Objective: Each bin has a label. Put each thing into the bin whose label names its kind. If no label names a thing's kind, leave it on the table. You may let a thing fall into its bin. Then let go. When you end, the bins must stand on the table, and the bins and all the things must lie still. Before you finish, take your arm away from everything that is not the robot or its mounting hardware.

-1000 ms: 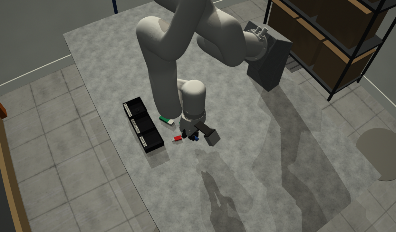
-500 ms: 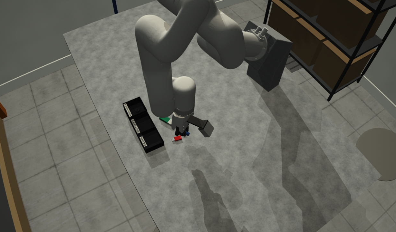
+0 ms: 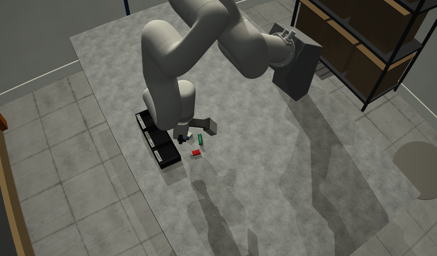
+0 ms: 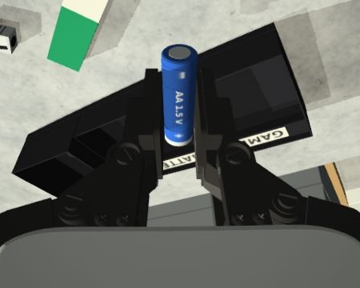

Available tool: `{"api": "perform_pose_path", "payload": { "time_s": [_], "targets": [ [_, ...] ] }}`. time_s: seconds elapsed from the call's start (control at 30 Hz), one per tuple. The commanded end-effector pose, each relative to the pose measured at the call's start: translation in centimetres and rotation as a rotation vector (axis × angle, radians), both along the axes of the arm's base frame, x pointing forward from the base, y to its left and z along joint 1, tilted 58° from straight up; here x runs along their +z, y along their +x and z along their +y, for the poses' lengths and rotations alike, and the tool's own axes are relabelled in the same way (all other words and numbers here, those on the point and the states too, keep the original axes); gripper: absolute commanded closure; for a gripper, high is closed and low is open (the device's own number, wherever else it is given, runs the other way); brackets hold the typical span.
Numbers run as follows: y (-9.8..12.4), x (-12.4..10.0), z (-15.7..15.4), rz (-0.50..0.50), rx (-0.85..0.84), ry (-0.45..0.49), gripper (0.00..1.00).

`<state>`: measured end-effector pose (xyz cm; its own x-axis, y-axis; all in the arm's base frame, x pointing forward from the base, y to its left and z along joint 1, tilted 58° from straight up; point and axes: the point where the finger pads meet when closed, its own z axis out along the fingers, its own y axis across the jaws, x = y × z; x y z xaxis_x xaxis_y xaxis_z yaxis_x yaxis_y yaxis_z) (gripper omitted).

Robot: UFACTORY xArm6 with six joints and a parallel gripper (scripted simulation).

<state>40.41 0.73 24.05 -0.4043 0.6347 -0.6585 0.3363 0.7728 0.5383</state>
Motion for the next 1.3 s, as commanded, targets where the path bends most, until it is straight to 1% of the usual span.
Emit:
{"api": "perform_pose_path", "payload": {
  "time_s": [0.0,0.37,0.43,0.47,0.5,0.93,1.0,1.03,1.27],
  "targets": [
    [1.0,1.1,-2.3,-0.005,0.106,-0.116,1.00],
    [3.3,3.6,-8.0,-0.016,0.208,-0.409,1.00],
    [3.3,3.6,-8.0,-0.016,0.208,-0.409,1.00],
    [3.5,3.8,-8.5,-0.018,0.235,-0.485,1.00],
    [3.7,4.0,-9.0,-0.018,0.241,-0.507,1.00],
    [3.7,4.0,-9.0,-0.028,0.413,-0.827,1.00],
    [3.7,4.0,-9.0,-0.028,0.413,-0.827,1.00],
    [3.7,4.0,-9.0,-0.031,0.460,-0.895,1.00],
    [3.7,4.0,-8.9,-0.039,0.565,-1.050,1.00]
  ]
}}
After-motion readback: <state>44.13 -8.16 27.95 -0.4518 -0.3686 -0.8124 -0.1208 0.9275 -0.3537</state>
